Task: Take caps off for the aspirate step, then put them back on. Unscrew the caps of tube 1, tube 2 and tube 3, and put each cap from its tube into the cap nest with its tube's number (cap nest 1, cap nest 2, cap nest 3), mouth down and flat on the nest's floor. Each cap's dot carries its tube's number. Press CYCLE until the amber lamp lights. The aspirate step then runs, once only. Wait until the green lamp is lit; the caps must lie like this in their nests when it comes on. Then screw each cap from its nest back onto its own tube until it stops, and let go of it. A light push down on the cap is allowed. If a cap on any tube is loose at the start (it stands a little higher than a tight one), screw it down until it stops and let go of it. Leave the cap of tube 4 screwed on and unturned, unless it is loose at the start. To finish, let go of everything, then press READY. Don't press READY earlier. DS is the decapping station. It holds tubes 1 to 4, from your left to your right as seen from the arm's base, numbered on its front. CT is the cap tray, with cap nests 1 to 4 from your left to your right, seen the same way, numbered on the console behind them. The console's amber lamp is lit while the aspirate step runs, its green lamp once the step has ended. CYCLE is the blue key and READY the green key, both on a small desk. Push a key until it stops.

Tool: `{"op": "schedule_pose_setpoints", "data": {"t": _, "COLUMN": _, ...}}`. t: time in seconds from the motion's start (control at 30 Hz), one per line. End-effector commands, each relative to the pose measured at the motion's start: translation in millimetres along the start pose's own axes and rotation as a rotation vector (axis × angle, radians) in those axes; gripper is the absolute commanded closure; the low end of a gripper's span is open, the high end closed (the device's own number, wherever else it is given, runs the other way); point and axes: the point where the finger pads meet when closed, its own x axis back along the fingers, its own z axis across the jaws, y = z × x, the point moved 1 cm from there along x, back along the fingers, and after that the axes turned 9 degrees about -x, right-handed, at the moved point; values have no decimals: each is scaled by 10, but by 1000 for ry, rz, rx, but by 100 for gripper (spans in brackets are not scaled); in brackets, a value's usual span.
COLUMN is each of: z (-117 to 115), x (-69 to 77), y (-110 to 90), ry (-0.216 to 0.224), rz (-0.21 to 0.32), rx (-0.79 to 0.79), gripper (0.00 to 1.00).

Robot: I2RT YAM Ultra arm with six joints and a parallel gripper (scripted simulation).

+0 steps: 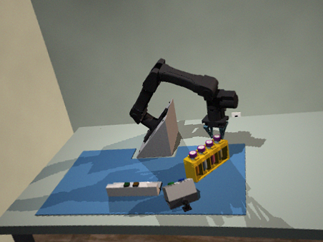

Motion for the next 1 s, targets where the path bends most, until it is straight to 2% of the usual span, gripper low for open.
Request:
{"op": "schedule_pose_setpoints", "data": {"t": 0.0, "z": -35, "x": 70, "y": 9, "ry": -21, "rz": 1, "rx": 16, "gripper": 51}}
{"op": "schedule_pose_setpoints", "data": {"t": 0.3, "z": -34, "x": 70, "y": 9, "ry": -21, "rz": 1, "rx": 16, "gripper": 51}}
{"op": "schedule_pose_setpoints", "data": {"t": 0.47, "z": -36, "x": 95, "y": 9, "ry": -21, "rz": -3, "rx": -386, "gripper": 51}}
{"op": "schedule_pose_setpoints", "data": {"t": 0.5, "z": -36, "x": 95, "y": 9, "ry": -21, "rz": -3, "rx": -401, "gripper": 51}}
{"op": "schedule_pose_setpoints", "data": {"t": 0.53, "z": -36, "x": 100, "y": 9, "ry": -21, "rz": -4, "rx": -484, "gripper": 51}}
{"op": "schedule_pose_setpoints", "data": {"t": 0.57, "z": -37, "x": 100, "y": 9, "ry": -21, "rz": -4, "rx": -484, "gripper": 51}}
{"op": "schedule_pose_setpoints", "data": {"t": 0.63, "z": -37, "x": 110, "y": 9, "ry": -20, "rz": -6, "rx": -631, "gripper": 51}}
{"op": "schedule_pose_setpoints", "data": {"t": 0.7, "z": -37, "x": 116, "y": 9, "ry": -21, "rz": -7, "rx": -732, "gripper": 51}}
{"op": "schedule_pose_setpoints", "data": {"t": 0.73, "z": -37, "x": 116, "y": 9, "ry": -21, "rz": -7, "rx": -734, "gripper": 51}}
{"op": "schedule_pose_setpoints", "data": {"t": 0.77, "z": -37, "x": 121, "y": 9, "ry": -21, "rz": -8, "rx": -817, "gripper": 51}}
{"op": "schedule_pose_setpoints", "data": {"t": 0.87, "z": -37, "x": 121, "y": 10, "ry": -21, "rz": -8, "rx": -817, "gripper": 51}}
{"op": "schedule_pose_setpoints", "data": {"t": 0.97, "z": -38, "x": 136, "y": 10, "ry": -20, "rz": -10, "rx": -1065, "gripper": 51}}
